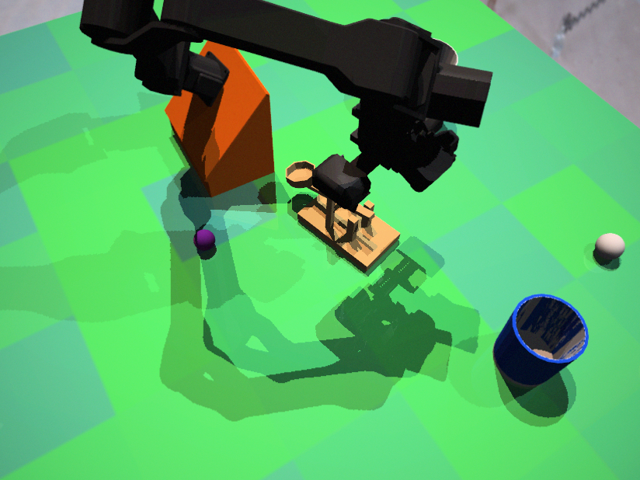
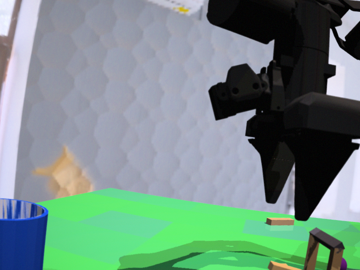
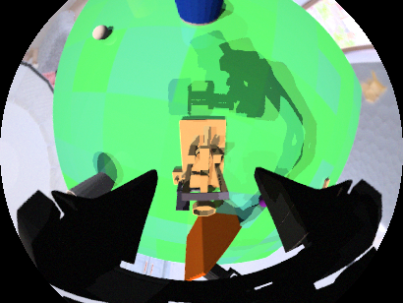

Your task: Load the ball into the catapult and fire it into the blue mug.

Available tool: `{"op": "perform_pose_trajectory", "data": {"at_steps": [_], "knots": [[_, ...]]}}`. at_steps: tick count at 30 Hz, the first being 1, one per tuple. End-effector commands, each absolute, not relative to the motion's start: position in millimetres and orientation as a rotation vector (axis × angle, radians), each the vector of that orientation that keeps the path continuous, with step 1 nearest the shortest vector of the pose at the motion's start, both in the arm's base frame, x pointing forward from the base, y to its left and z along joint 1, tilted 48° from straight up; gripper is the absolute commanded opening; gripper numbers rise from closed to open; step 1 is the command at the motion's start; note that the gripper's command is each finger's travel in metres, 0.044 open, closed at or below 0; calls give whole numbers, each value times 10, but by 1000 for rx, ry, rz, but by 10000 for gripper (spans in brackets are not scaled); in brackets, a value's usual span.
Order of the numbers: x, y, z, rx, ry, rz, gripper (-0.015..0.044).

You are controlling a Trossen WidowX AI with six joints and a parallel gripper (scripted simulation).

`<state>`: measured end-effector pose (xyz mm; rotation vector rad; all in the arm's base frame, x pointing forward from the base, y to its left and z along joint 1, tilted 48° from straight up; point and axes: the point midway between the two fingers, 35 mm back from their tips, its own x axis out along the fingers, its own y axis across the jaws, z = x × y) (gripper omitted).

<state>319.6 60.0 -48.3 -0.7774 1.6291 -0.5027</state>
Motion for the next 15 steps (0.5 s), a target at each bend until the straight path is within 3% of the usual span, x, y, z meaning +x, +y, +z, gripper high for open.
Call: {"op": "perform_pose_trajectory", "data": {"at_steps": [1,10,15], "knots": [[3177,552,-519,-784,1643,-507,440],[3238,1016,-95,-775,1634,-504,440],[3203,618,-75,-750,1634,-520,309]]}}
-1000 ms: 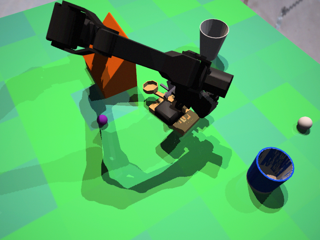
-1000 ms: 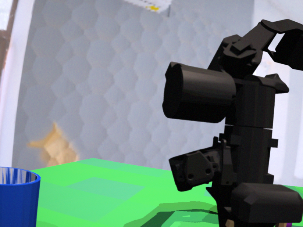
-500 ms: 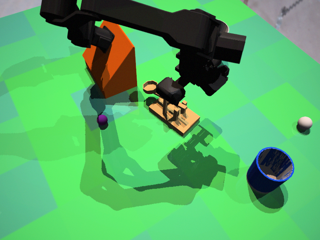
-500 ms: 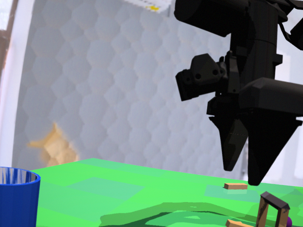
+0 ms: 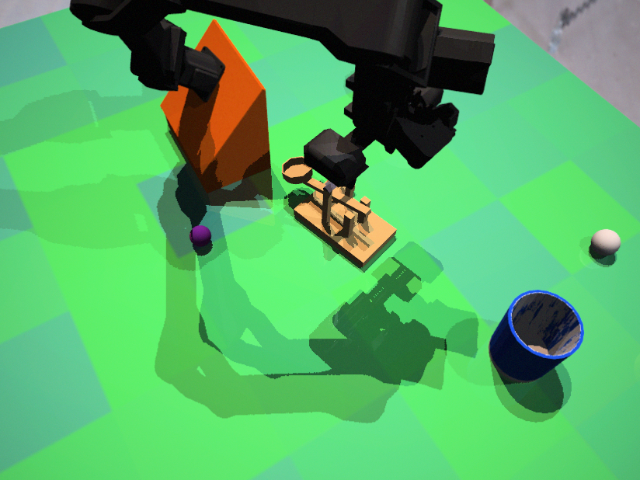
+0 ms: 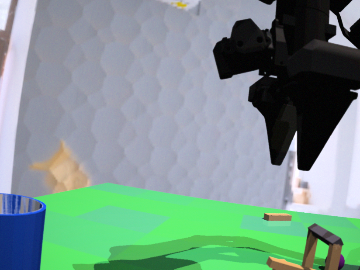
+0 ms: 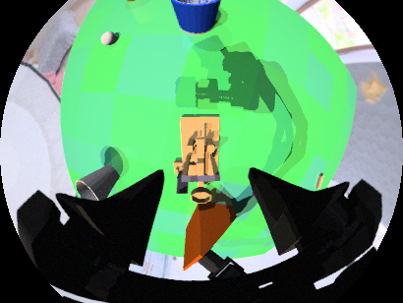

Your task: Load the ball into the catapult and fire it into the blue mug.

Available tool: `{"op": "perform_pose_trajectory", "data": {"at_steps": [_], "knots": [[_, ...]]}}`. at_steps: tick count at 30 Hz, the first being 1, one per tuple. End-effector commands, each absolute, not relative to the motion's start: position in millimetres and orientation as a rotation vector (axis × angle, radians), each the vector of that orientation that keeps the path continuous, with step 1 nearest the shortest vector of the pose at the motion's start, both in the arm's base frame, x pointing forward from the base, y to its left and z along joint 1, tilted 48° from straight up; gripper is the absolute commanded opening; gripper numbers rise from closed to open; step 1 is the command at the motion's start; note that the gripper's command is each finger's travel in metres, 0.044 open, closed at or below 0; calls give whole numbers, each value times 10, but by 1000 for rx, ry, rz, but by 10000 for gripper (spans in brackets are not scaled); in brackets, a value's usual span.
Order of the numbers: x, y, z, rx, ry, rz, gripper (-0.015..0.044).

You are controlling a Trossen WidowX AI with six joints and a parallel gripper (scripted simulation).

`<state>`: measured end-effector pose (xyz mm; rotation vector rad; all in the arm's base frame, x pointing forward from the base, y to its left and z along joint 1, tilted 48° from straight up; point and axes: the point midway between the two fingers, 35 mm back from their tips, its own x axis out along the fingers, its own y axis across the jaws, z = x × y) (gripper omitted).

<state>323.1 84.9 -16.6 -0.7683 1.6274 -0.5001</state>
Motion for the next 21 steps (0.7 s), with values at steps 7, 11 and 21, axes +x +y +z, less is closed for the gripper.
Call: {"op": "perform_pose_trajectory", "data": {"at_steps": [7,11,21], "knots": [[2920,-182,372,-657,1585,-575,300],[2625,-619,546,-628,1564,-617,300],[1866,-1221,676,-593,1532,-729,300]]}}
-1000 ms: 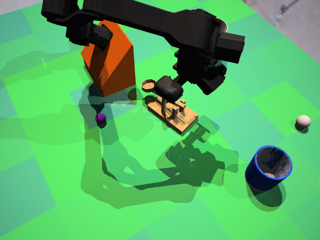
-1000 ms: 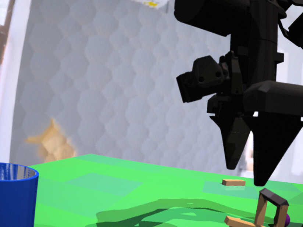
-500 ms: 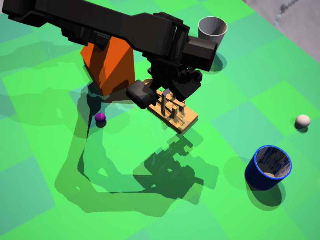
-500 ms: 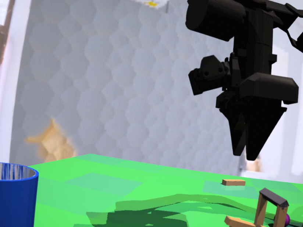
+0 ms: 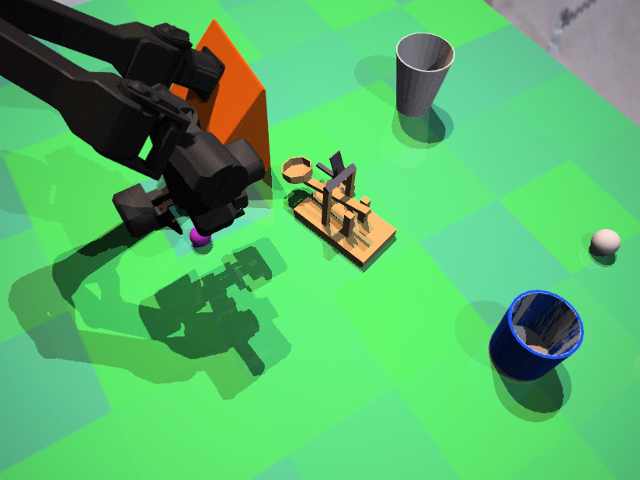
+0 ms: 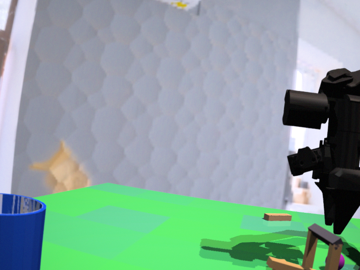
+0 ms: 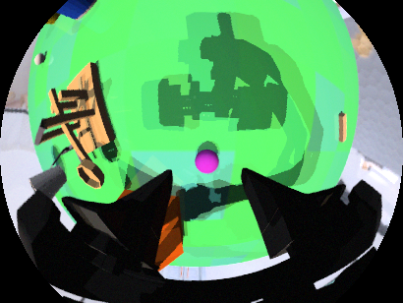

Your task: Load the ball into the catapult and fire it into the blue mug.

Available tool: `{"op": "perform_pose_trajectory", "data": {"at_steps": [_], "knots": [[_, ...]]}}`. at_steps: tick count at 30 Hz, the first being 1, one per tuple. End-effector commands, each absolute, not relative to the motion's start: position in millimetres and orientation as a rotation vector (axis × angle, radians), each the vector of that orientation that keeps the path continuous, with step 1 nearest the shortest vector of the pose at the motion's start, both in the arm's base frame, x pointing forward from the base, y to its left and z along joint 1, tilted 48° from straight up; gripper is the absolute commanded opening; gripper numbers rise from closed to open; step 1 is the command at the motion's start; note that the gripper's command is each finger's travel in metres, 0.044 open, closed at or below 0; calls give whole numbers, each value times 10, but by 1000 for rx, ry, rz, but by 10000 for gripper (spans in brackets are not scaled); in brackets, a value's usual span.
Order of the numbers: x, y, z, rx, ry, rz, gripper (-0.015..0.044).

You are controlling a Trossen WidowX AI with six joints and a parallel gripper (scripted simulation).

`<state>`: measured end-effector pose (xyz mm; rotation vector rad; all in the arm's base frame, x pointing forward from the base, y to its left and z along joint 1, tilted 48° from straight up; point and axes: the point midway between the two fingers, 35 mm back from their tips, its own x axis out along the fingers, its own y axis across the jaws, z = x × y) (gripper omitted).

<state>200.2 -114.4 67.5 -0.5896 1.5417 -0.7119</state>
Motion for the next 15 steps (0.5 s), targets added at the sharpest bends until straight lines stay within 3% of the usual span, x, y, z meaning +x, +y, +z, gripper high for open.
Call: {"op": "perform_pose_trajectory", "data": {"at_steps": [1,15], "knots": [[1866,-1221,676,-593,1532,-729,300],[1832,-1356,522,-592,1532,-728,300]]}}
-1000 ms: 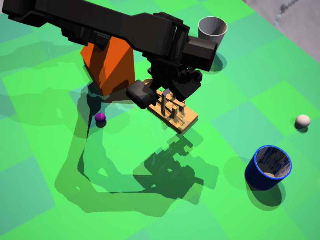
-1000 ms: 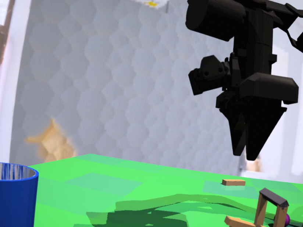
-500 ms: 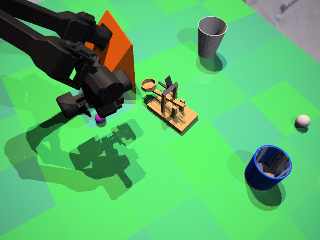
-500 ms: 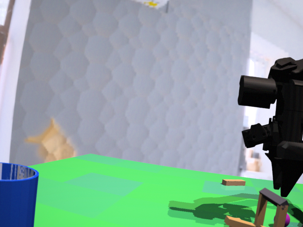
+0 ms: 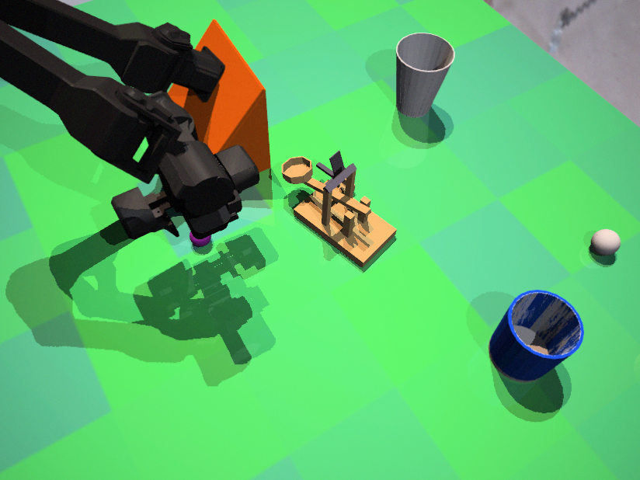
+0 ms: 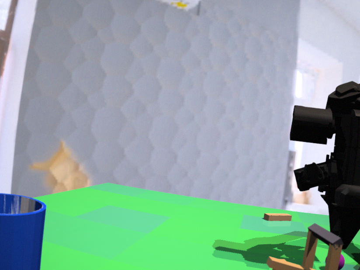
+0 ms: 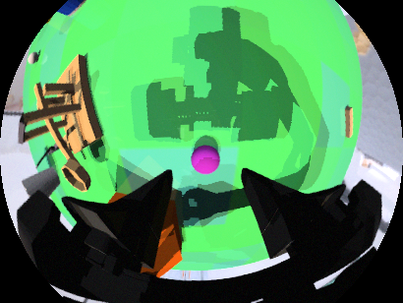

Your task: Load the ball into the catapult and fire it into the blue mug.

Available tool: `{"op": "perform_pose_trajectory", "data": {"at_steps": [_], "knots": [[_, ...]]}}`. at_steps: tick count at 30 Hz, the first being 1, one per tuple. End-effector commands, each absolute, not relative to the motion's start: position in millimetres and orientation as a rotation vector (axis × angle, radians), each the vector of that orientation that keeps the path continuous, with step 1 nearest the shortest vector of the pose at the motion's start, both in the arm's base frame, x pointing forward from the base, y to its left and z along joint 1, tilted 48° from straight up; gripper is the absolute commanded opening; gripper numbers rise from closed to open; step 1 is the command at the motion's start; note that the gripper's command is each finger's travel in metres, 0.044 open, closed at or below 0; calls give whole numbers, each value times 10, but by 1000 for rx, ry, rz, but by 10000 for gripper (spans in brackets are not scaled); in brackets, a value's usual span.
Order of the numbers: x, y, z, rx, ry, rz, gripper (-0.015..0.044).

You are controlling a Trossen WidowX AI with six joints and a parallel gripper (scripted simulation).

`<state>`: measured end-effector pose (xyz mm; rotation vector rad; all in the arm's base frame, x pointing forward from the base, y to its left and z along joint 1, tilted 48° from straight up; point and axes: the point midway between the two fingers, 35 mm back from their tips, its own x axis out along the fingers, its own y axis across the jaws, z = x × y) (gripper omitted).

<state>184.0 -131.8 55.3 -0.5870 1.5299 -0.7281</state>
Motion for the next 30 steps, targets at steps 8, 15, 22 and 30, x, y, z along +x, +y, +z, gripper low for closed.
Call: {"op": "perform_pose_trajectory", "data": {"at_steps": [8,15,22,30], "knots": [[1824,-1447,434,-592,1532,-728,300],[1810,-1529,362,-593,1532,-729,300],[1791,-1602,303,-595,1532,-731,300],[1791,-1604,302,-595,1532,-731,136]]}}
